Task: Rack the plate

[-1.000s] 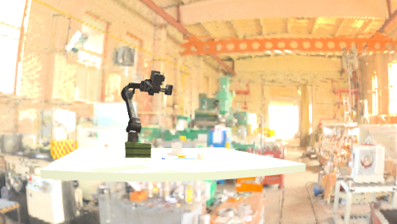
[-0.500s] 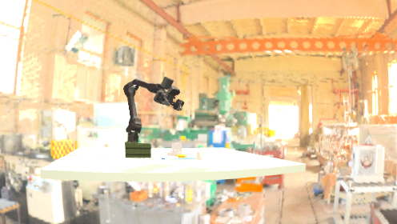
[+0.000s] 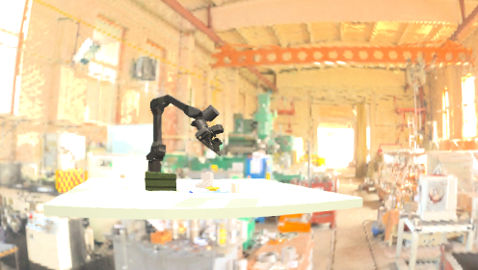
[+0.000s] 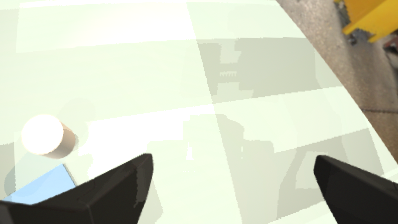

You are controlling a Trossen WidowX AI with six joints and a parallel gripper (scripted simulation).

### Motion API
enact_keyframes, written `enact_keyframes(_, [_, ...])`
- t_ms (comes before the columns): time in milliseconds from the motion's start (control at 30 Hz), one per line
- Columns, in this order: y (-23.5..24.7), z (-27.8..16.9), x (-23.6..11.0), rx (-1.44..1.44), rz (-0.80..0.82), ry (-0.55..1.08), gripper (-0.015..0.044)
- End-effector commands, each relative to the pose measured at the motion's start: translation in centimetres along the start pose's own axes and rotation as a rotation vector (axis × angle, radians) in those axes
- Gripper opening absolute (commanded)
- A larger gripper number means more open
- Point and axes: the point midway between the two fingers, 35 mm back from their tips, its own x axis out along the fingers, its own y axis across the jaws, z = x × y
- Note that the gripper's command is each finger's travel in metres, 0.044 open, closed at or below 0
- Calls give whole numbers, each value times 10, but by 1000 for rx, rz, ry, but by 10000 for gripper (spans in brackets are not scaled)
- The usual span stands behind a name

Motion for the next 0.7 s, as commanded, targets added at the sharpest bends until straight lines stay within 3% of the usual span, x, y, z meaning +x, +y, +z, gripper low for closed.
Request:
enact_keyframes(0, [27,-12,12,-84,80,79,400])
enact_keyframes(667, [149,-94,31,-481,449,474,400])
